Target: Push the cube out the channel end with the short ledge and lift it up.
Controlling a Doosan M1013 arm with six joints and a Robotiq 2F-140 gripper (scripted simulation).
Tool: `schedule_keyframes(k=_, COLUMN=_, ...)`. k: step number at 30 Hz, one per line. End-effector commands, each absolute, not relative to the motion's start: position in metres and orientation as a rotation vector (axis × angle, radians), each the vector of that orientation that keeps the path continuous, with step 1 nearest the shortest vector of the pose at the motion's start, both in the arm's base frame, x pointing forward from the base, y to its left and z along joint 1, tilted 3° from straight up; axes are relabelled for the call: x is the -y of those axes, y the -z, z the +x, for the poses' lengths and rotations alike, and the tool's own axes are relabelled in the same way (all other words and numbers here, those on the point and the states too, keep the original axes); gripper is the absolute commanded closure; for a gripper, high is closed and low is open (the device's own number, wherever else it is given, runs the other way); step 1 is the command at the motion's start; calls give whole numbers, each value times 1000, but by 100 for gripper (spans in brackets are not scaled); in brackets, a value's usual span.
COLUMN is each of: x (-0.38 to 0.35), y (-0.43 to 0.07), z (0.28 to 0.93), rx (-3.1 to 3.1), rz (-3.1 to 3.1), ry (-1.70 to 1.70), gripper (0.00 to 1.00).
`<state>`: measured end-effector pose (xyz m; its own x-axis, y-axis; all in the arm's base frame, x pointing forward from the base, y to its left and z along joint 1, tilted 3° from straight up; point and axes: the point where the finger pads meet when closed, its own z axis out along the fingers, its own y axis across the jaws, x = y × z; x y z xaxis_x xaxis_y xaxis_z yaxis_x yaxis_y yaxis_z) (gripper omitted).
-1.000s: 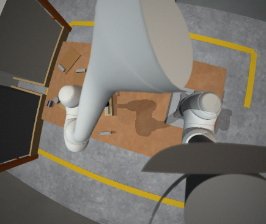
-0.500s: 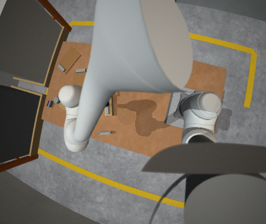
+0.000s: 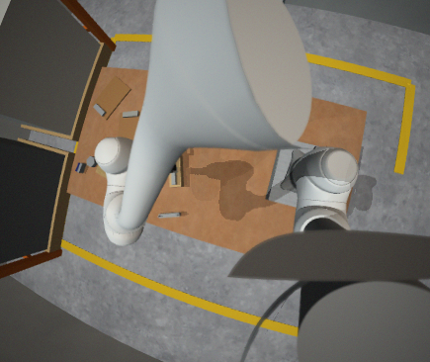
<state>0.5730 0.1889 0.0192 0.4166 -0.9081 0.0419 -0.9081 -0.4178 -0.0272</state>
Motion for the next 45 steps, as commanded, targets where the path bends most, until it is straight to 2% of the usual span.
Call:
schedule_keyframes(k=1, x=-188, y=-19, z=573, rx=-1695, rz=-2644, ry=78, gripper=100)
schedule_keyframes(k=27, x=-140, y=-22, z=596, rx=-1695, rz=-2644, ry=78, gripper=100)
schedule_keyframes(k=45, x=-134, y=-22, z=598, rx=-1695, rz=-2644, ry=78, gripper=100)
